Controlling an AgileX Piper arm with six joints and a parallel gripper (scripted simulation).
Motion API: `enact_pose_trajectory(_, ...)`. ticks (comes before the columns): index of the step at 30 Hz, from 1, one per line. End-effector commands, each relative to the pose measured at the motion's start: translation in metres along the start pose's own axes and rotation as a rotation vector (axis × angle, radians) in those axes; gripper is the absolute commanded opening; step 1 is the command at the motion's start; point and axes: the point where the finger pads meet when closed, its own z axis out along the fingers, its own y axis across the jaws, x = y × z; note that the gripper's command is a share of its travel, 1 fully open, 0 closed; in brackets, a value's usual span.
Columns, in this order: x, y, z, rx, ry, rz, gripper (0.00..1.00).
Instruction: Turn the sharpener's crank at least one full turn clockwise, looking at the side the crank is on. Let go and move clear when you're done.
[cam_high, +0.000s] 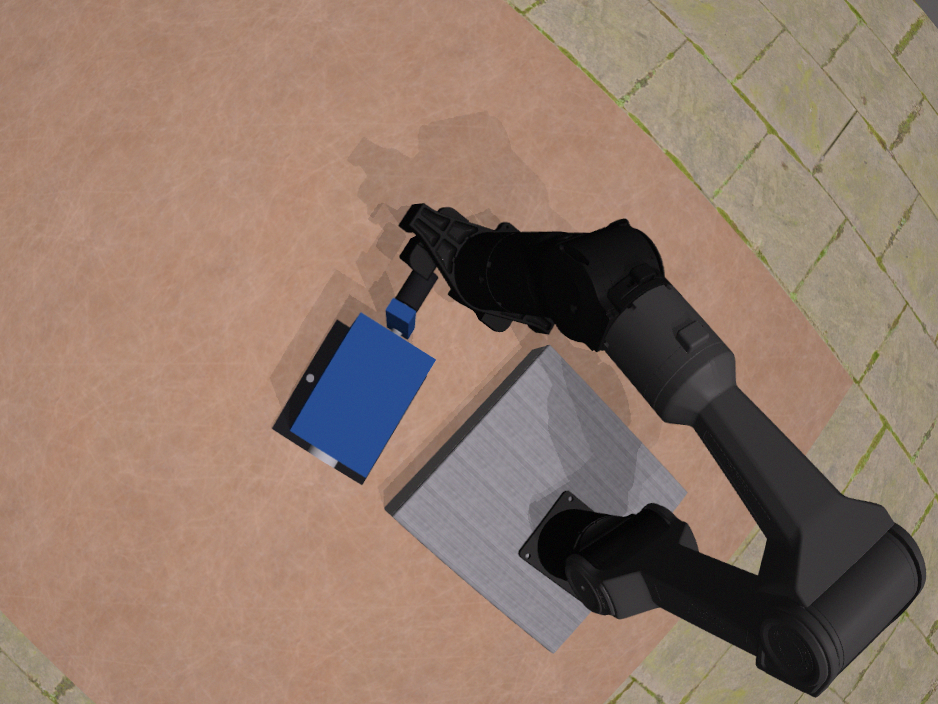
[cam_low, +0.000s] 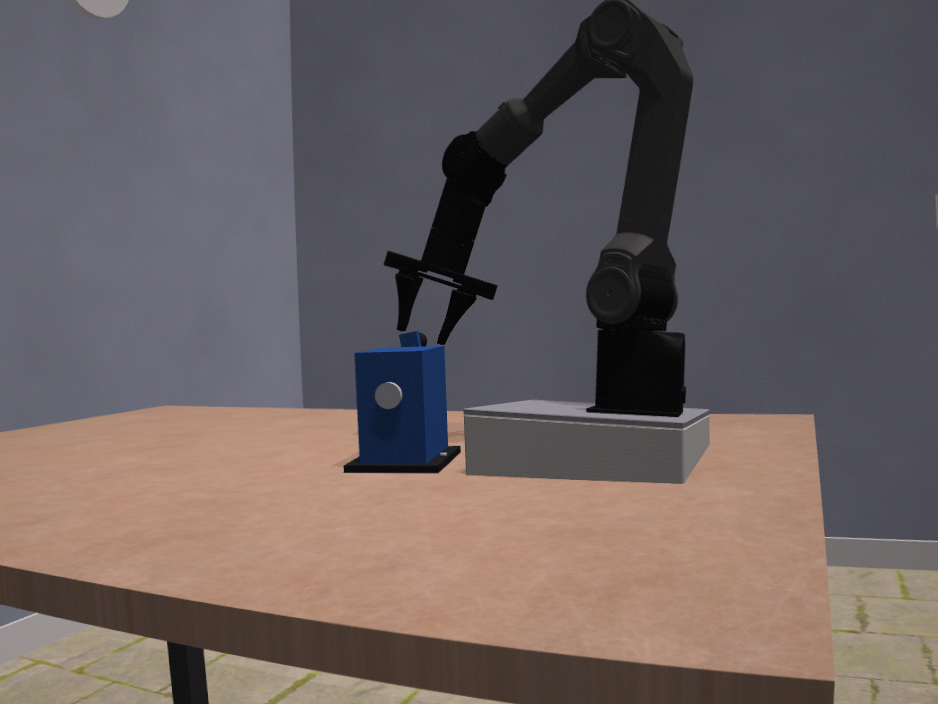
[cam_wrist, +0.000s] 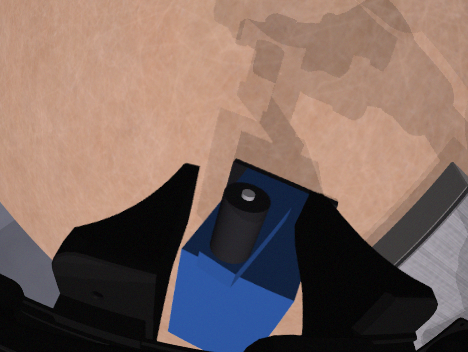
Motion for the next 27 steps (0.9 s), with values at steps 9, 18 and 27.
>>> enact_pose_trajectory(9,-0.001,0.001,-0.024,-0.005,-0.004,0.001,0.69)
enact_pose_trajectory(18,-0.001,0.001,-0.048,-0.005,-0.003,0.001,0.69)
enact_pose_trajectory(27,-0.001,0.001,-0.067,-0.005,-0.003,0.001,0.69)
